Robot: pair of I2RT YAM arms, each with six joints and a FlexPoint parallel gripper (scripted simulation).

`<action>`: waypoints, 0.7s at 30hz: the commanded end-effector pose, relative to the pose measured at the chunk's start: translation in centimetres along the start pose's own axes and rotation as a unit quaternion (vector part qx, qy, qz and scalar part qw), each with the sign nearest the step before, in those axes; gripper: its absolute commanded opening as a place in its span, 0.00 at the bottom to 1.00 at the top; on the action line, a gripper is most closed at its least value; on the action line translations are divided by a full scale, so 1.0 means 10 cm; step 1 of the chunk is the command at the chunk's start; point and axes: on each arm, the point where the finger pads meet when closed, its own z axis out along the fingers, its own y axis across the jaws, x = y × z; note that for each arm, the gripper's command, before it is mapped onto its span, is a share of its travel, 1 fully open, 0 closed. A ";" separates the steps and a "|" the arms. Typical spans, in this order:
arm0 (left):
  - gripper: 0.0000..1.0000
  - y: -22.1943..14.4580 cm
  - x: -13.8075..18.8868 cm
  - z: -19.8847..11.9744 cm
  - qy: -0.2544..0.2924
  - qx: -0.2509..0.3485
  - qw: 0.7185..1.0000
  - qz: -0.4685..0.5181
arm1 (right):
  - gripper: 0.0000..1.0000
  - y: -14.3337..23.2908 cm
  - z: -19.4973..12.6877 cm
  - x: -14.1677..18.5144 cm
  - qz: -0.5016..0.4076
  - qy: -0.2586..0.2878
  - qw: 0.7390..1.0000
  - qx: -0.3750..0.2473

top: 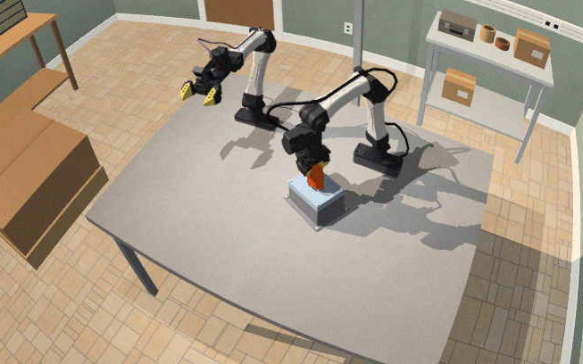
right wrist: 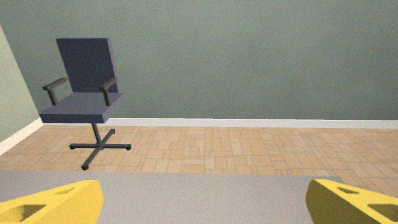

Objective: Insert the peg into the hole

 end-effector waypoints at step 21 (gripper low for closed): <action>0.00 0.05 0.00 -0.12 -0.001 -0.023 1.000 0.000 | 1.00 0.00 -0.02 -0.07 -0.001 -0.009 1.000 0.000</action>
